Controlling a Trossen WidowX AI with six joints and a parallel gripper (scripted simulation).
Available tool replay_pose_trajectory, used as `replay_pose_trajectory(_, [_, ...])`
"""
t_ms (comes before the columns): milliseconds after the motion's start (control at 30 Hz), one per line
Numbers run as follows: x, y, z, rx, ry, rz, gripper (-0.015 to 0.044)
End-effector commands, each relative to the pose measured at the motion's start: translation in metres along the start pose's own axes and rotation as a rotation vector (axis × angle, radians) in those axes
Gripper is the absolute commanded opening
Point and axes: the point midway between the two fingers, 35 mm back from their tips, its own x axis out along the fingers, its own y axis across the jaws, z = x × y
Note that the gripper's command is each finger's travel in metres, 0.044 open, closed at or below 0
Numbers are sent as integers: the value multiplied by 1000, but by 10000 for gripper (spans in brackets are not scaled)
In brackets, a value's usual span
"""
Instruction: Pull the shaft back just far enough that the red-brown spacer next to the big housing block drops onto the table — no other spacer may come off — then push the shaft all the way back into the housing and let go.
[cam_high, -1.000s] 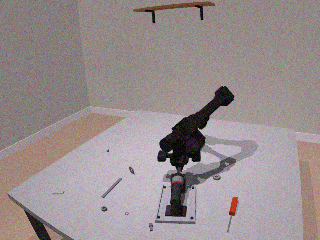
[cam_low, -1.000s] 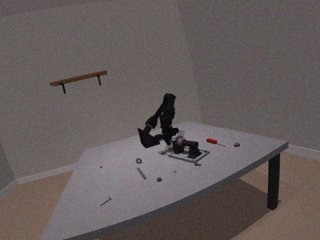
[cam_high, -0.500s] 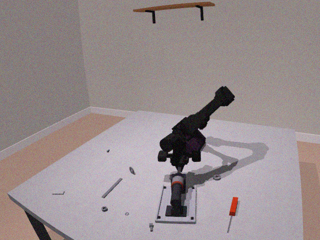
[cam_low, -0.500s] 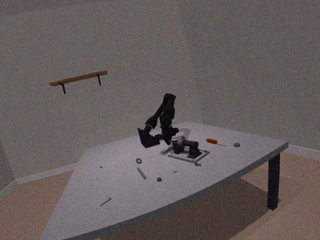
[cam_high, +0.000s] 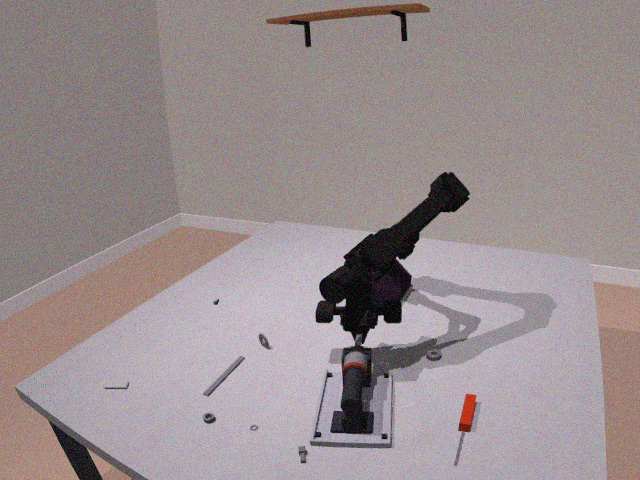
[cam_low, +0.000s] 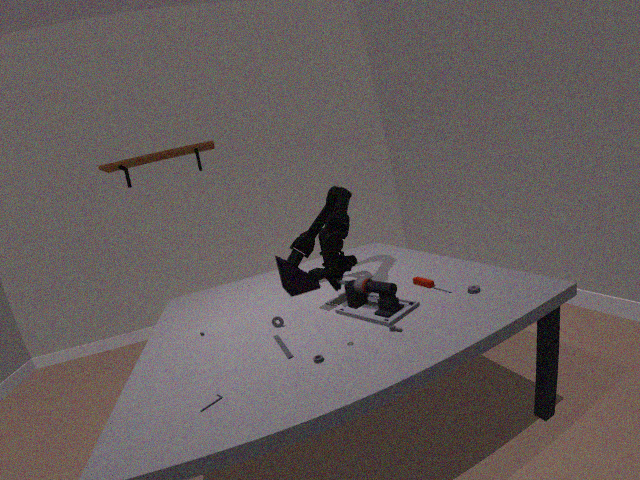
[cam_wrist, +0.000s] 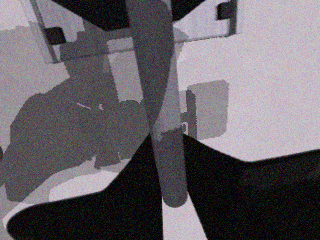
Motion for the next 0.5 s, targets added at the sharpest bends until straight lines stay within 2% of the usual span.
replay_pose_trajectory(0, [0,0,-2,-4,3,-1,0])
replay_pose_trajectory(467, [0,0,-3,-4,3,-1,0])
